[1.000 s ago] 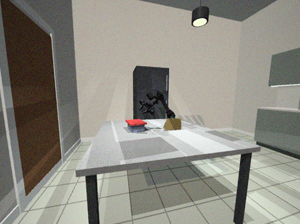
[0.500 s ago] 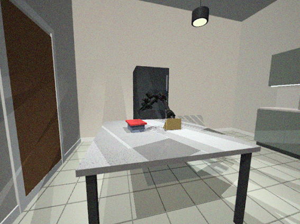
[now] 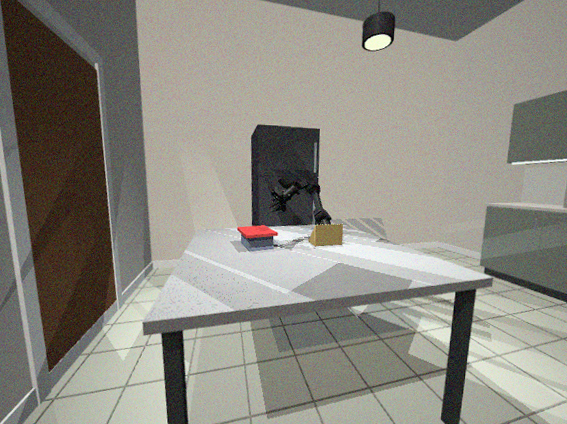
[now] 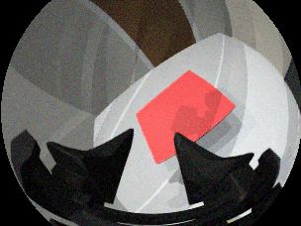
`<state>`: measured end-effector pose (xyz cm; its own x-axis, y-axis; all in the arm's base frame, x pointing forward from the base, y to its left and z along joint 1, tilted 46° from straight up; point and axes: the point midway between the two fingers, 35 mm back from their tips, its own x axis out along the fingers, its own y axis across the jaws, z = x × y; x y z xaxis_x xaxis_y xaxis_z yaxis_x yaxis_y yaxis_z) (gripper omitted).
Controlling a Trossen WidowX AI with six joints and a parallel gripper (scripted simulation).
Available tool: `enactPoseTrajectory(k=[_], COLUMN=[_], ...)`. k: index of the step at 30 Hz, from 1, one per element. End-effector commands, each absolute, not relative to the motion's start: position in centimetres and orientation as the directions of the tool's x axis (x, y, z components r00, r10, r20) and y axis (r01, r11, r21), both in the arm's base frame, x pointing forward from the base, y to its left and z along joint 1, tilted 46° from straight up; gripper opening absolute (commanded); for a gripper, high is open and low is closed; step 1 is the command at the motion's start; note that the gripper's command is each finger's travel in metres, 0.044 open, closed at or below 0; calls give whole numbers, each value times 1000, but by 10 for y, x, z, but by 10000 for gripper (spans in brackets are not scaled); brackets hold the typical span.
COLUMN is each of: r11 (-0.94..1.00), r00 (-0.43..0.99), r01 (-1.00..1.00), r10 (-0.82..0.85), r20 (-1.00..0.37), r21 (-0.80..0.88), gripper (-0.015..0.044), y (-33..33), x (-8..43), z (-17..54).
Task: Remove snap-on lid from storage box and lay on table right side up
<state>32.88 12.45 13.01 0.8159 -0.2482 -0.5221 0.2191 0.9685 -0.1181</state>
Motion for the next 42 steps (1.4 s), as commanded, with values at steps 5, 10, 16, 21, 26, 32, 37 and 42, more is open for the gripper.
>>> enactPoseTrajectory(k=[5, 10, 16, 21, 26, 32, 37, 42], r11=[685, 685, 685, 685, 684, 686, 686, 686], r00=[793, 793, 793, 793, 791, 794, 794, 793], r01=[566, 566, 566, 566, 568, 565, 565, 566], r10=[-300, -300, -300, -300, -300, -300, -300, -300], r20=[-530, -530, -530, -531, -533, -529, -529, -530], r21=[458, 458, 458, 458, 458, 459, 459, 458], gripper=[235, 235, 235, 235, 235, 235, 235, 235], y=[67, 67, 67, 67, 36, 22, 22, 20], x=[288, 288, 288, 288, 293, 293, 297, 304], z=[142, 142, 142, 142, 111, 100, 98, 94])
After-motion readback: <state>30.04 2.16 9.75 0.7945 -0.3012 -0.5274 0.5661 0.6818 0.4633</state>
